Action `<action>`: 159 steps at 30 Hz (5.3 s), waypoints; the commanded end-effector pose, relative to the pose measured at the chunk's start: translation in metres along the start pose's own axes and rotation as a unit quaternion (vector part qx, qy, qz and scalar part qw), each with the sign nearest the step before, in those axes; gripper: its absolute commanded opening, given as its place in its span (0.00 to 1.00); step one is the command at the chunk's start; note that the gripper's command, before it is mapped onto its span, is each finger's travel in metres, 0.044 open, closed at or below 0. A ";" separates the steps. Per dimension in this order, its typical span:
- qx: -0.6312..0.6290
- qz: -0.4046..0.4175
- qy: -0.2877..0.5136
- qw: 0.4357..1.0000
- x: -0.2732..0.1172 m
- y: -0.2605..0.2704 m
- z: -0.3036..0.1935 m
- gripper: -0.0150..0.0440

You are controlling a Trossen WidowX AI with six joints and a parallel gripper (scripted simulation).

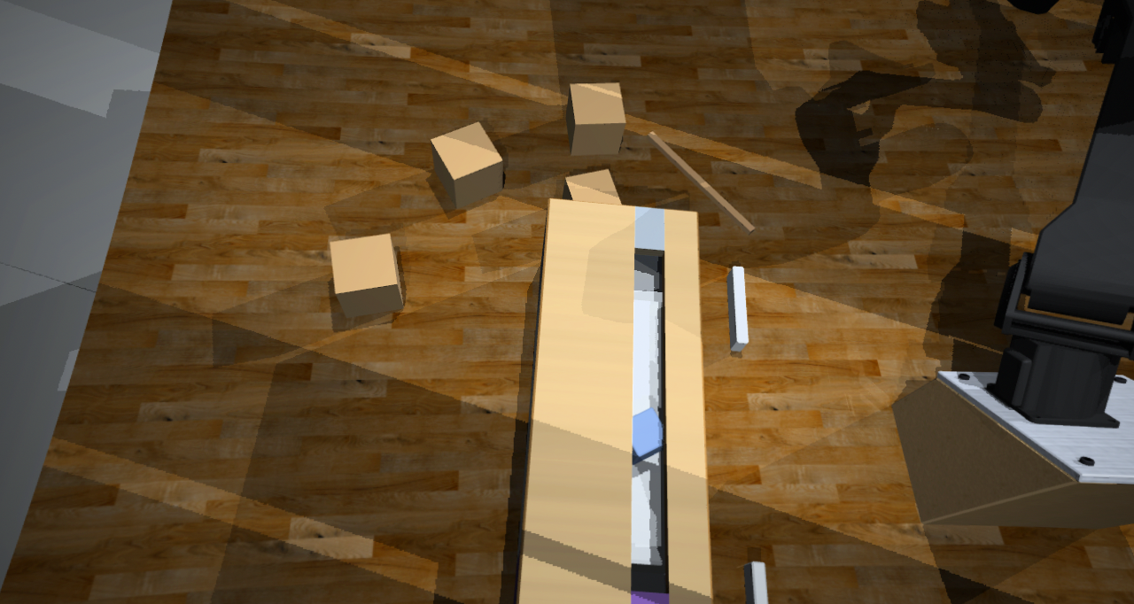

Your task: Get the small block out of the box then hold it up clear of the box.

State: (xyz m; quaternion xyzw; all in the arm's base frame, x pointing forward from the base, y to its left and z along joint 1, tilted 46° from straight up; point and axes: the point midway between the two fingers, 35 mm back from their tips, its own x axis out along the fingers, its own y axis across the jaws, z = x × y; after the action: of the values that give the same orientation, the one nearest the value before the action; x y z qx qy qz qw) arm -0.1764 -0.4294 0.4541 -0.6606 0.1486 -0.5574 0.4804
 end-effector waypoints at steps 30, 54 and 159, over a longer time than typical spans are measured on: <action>0.313 0.080 -0.025 0.946 0.131 0.134 0.206 0.93; 0.495 0.283 -0.009 0.821 0.119 0.260 0.418 0.93; -0.613 0.512 -0.176 0.576 -0.504 0.315 0.600 0.93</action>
State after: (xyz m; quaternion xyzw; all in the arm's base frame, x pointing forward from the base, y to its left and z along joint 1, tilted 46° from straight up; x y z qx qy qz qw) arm 0.2908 0.0699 -0.0439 -0.6949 0.6816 0.1310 0.1881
